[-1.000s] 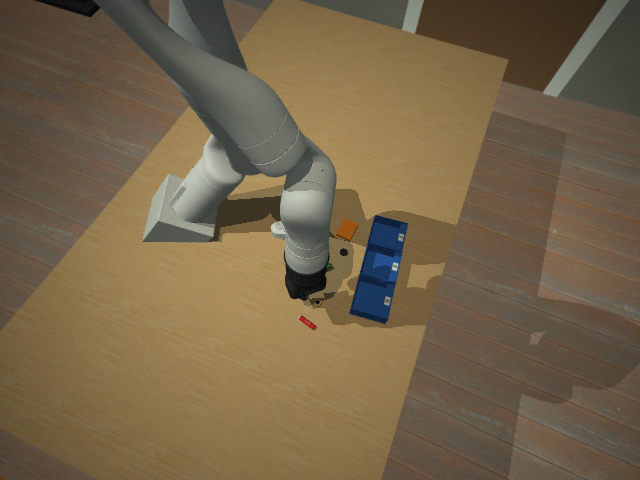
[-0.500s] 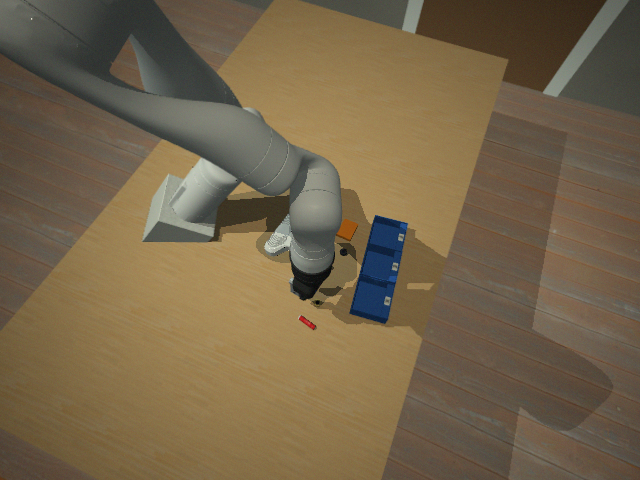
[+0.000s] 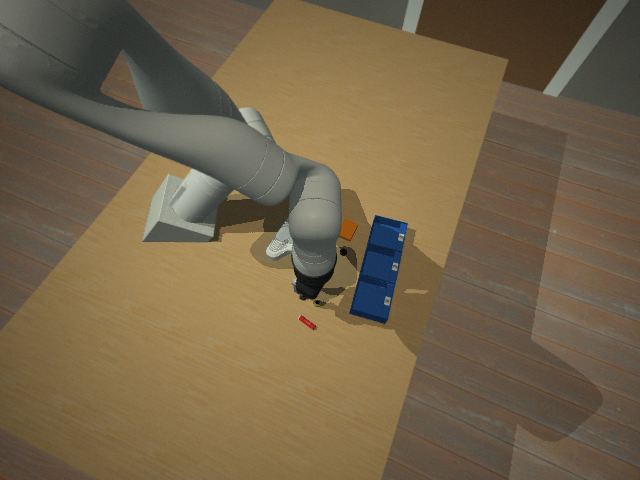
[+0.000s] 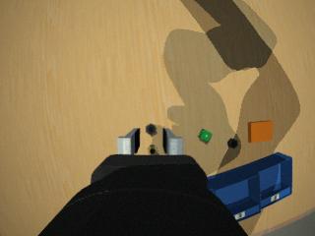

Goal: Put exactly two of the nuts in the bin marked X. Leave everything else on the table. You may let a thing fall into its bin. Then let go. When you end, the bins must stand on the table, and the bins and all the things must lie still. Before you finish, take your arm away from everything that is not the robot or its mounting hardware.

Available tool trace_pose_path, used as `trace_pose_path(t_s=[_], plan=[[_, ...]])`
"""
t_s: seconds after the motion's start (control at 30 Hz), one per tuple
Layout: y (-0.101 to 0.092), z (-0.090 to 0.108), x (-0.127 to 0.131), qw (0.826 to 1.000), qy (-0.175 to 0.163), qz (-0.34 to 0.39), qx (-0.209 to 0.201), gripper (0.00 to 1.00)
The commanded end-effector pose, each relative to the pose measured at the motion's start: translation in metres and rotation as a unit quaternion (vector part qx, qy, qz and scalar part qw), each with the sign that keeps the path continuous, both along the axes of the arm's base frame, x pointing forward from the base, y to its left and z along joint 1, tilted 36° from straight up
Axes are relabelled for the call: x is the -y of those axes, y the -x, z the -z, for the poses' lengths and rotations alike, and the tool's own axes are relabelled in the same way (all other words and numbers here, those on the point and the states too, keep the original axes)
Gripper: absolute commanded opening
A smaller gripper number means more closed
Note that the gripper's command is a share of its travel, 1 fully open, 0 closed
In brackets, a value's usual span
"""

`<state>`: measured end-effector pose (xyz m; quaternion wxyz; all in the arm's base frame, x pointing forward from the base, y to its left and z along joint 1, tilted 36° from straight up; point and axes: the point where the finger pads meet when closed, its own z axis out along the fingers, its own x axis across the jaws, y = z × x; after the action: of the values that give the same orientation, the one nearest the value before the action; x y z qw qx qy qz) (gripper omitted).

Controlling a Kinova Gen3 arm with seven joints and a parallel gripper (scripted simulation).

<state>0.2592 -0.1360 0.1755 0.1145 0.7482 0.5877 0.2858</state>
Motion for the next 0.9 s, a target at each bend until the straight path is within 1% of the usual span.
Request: trace_pose_path(t_s=[0.0, 0.53, 0.6, 0.67, 0.87], plan=[[0.002, 0.001, 0.004, 1.000, 0.001, 0.002, -0.002, 0.64], [0.001, 0.001, 0.003, 1.000, 0.000, 0.002, 0.000, 0.64], [-0.003, 0.008, 0.001, 1.000, 0.000, 0.003, 0.000, 0.64], [-0.003, 0.008, 0.001, 1.000, 0.000, 0.003, 0.000, 0.64], [-0.017, 0.027, -0.005, 1.000, -0.001, 0.002, 0.000, 0.64]])
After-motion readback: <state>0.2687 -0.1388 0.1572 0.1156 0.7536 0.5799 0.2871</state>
